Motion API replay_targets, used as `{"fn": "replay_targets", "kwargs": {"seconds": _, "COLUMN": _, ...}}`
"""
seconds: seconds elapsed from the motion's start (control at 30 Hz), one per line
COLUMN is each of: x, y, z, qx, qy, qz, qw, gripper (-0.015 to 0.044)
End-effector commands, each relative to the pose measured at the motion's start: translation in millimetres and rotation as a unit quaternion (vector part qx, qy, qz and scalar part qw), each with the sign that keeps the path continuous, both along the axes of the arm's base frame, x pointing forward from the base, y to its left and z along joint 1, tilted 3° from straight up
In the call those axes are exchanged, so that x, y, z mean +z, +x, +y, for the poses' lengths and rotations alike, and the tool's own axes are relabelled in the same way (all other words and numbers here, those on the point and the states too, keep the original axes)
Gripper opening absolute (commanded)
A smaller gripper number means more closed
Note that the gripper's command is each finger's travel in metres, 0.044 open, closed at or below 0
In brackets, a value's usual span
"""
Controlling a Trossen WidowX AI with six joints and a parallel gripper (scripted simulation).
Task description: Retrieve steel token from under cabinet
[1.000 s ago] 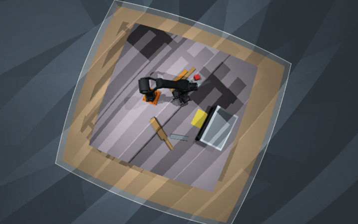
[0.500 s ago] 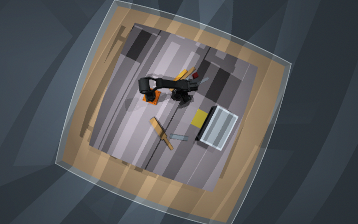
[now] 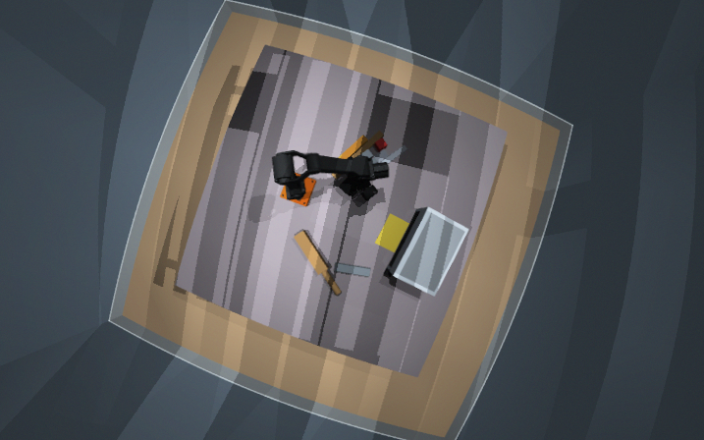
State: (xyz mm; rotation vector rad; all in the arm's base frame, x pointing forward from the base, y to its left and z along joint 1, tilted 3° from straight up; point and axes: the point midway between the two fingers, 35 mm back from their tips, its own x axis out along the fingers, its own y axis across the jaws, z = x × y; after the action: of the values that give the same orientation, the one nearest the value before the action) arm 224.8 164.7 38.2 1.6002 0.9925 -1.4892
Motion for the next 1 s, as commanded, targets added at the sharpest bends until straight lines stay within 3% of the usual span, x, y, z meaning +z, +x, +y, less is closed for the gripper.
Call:
{"fn": "replay_targets", "kwargs": {"seconds": 0.0, "x": 0.6, "y": -1.3, "z": 2.9, "qx": 0.024, "qy": 0.005, "qz": 0.001, "qw": 1.000, "gripper": 0.0000}}
{"fn": "replay_targets", "kwargs": {"seconds": 0.97, "x": 0.6, "y": -1.8, "z": 3.7, "qx": -0.051, "qy": 0.003, "qz": 0.002, "qw": 0.999, "gripper": 0.0000}}
